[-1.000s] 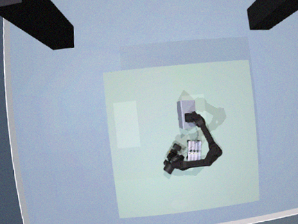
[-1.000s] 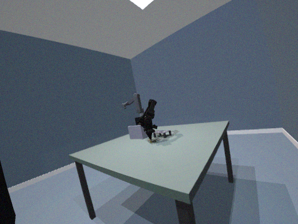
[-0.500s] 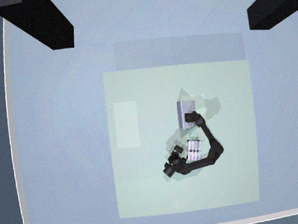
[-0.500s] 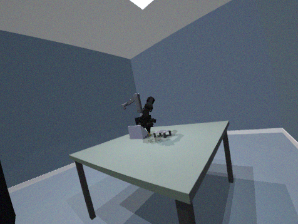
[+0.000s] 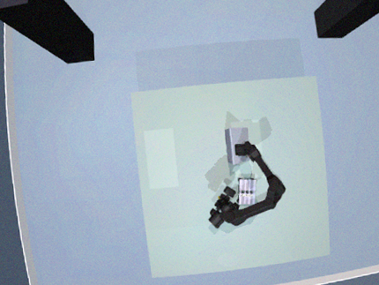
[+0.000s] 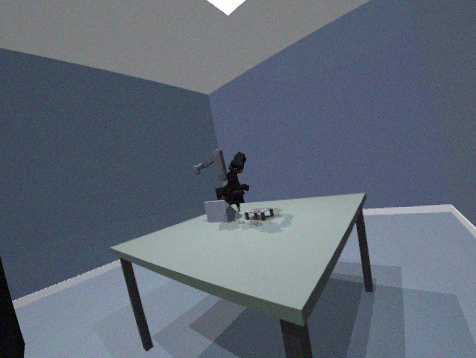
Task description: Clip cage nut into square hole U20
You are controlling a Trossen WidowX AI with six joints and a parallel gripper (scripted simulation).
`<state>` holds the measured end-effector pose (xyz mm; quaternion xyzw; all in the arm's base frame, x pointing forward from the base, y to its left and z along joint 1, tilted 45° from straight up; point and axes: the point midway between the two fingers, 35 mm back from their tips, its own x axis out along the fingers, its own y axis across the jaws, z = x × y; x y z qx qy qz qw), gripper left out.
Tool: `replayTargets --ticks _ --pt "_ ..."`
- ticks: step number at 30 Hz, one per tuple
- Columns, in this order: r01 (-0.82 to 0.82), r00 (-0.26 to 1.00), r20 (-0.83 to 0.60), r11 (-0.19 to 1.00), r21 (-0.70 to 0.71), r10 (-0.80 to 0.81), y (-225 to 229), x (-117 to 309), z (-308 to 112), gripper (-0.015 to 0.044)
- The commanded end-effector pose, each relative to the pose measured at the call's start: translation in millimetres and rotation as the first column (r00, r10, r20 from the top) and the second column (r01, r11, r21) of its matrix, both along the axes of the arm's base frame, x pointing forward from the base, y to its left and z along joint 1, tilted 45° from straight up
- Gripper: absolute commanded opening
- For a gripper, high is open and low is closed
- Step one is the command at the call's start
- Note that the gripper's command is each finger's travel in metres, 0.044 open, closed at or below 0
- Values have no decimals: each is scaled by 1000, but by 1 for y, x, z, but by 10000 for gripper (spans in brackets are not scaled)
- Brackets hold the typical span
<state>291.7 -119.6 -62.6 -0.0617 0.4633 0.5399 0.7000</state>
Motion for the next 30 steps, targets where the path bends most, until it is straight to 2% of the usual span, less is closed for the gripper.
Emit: replayTargets --ticks 1,15,30 --pt "44 998 -49 999 -8 -44 10 5 13 29" --pt "272 921 -271 960 -67 -280 57 16 65 29" --pt "484 730 -471 861 -154 -495 113 13 116 29"
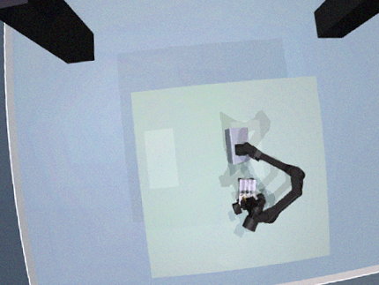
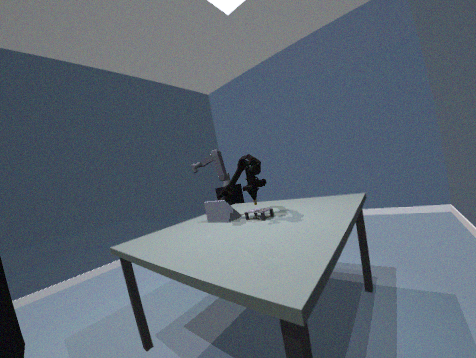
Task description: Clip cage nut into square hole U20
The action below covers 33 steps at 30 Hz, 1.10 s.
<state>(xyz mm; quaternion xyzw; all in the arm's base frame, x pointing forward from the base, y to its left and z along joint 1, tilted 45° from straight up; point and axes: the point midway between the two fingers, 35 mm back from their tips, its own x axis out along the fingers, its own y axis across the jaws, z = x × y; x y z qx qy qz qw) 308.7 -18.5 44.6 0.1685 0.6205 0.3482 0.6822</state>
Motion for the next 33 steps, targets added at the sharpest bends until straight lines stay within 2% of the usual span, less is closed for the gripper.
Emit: replayTargets --ticks 1,13,33 --pt "68 995 -68 998 7 -67 15 -4 12 29" --pt "252 936 -251 968 -6 -245 57 -19 47 29" --pt "245 935 -250 968 -57 -251 67 -19 41 29"
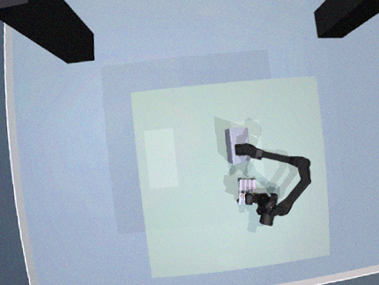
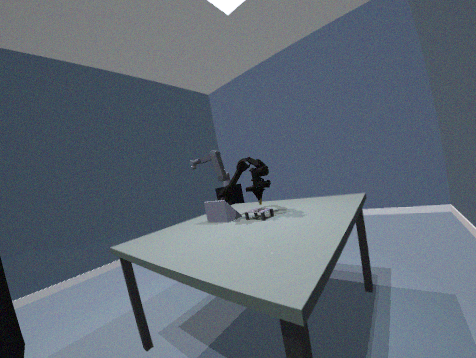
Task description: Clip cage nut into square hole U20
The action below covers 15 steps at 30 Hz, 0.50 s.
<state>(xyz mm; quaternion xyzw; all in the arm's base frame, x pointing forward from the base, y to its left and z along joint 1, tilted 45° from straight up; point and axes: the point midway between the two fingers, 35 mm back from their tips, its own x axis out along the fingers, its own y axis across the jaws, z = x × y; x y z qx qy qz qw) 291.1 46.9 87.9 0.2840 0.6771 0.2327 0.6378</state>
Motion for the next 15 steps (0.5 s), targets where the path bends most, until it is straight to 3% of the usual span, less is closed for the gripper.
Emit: replayTargets --ticks 1,15 --pt "-1 1000 -8 1000 -17 1 3 -1 -3 29" --pt "-6 1000 -12 998 -65 5 13 -1 -10 29"
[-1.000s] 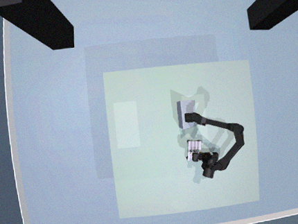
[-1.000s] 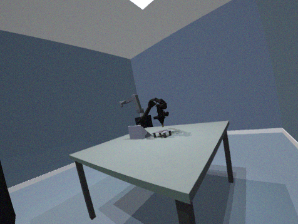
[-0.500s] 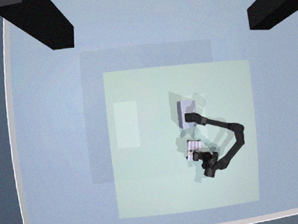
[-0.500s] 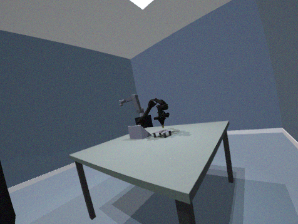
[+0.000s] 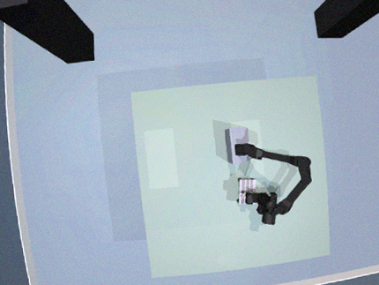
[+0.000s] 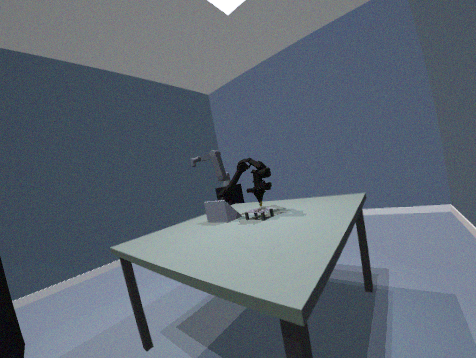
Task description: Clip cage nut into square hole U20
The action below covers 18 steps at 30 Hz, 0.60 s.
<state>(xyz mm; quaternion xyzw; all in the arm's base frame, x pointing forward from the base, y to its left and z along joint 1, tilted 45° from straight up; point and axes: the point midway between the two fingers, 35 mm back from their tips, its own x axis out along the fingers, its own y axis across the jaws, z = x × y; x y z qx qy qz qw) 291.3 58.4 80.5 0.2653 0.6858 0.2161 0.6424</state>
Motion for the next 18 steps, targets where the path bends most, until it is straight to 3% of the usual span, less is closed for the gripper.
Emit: replayTargets --ticks 1,18 --pt "1 1000 -6 1000 -13 -1 2 -1 -3 29" --pt "1 1000 -5 1000 -12 -1 18 -2 -18 29"
